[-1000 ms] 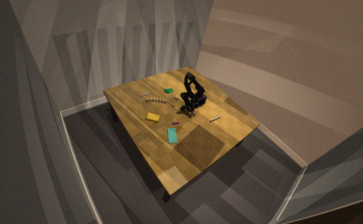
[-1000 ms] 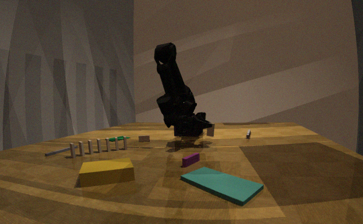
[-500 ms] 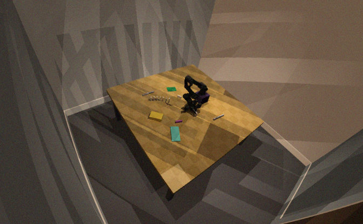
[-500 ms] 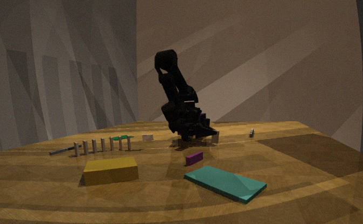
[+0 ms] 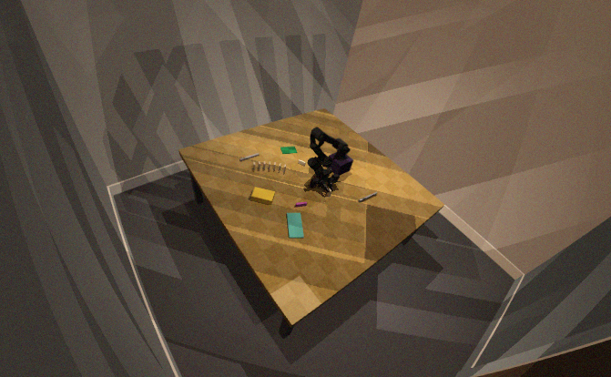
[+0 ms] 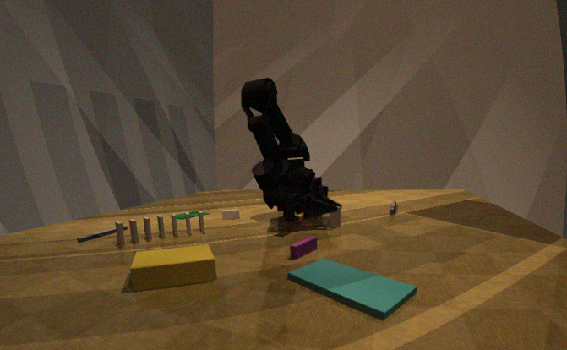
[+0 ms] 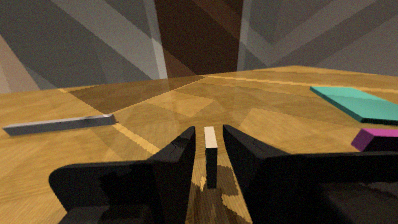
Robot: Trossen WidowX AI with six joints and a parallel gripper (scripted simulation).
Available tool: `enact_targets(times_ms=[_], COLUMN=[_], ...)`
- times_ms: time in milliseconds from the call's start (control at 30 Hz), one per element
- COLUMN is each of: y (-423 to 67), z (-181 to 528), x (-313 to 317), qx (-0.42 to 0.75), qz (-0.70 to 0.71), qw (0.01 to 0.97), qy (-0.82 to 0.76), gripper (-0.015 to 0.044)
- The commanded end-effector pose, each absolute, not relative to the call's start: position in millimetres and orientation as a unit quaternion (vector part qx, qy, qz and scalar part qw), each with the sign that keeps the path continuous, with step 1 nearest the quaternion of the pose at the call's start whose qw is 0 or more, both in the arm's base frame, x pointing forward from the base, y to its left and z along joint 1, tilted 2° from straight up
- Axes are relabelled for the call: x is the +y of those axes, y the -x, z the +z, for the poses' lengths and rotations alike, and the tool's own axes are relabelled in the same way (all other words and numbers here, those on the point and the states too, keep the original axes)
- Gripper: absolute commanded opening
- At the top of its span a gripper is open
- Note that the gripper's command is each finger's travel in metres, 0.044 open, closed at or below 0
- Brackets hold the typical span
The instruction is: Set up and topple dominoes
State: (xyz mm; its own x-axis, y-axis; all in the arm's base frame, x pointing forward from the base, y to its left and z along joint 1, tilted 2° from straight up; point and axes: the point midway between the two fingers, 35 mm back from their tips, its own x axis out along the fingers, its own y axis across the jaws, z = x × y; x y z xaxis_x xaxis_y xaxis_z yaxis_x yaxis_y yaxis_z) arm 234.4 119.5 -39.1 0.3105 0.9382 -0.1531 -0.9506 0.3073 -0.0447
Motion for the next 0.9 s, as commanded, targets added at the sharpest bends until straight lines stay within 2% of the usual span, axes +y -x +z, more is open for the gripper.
enact_targets(times_ms=[0,300,667,733,867], y=[-234.6,-234.8,-234.2,-243.1,-274.2], z=[-39.0,-37.9,9.8,3.8,-17.0], x=[119.5,119.5,121.5,124.1,136.5], qx=[0.046,0.046,0.054,0.094,0.258], qz=[0.585,0.585,0.584,0.575,0.517], qw=[0.807,0.807,0.808,0.812,0.815], qy=[0.067,0.066,0.061,0.037,-0.048], gripper=[0.0204,0.0440,0.0440,0.0440,0.0440])
